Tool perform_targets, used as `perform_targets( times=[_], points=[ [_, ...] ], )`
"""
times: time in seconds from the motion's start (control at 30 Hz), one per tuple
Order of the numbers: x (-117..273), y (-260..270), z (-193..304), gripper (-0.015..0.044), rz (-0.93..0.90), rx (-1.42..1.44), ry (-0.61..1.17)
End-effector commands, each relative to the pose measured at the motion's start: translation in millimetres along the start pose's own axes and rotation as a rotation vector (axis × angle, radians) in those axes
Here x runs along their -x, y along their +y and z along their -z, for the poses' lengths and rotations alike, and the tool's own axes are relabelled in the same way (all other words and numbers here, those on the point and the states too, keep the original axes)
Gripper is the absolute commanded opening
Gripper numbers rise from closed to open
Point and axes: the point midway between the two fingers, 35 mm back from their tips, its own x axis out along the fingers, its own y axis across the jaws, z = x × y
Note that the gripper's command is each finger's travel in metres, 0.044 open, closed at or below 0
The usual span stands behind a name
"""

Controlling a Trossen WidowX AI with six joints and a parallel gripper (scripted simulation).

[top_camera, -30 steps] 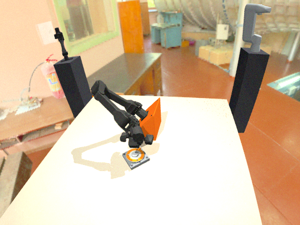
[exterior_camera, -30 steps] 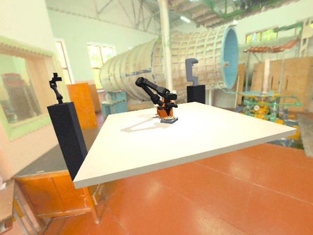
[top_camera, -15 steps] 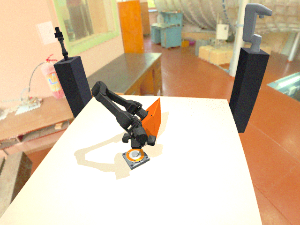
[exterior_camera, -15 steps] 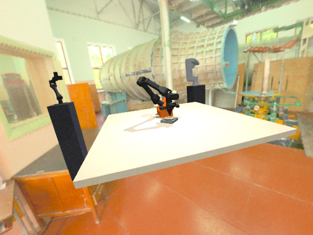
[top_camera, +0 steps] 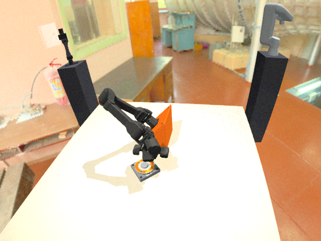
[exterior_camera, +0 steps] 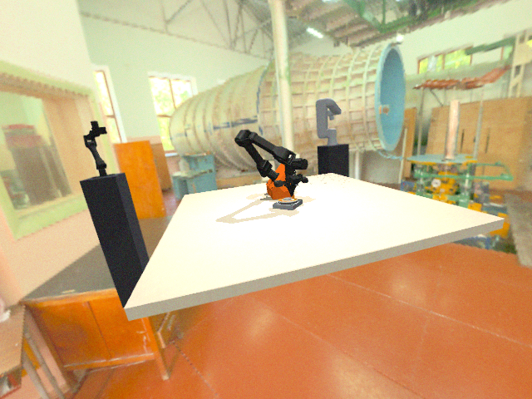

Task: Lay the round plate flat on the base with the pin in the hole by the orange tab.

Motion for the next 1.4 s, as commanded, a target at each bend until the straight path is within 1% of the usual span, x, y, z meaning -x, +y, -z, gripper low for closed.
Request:
perform_targets(
  times=[0.0,0.7,1.37],
  points=[
    [0,5,-7,0.0000,-0.004,-0.008,-0.003],
    [5,13,-29,0.0000,-0.005,-0.008,-0.003],
    [7,9,-55,0.0000,-0.005,-0.009,-0.004]
  ],
)
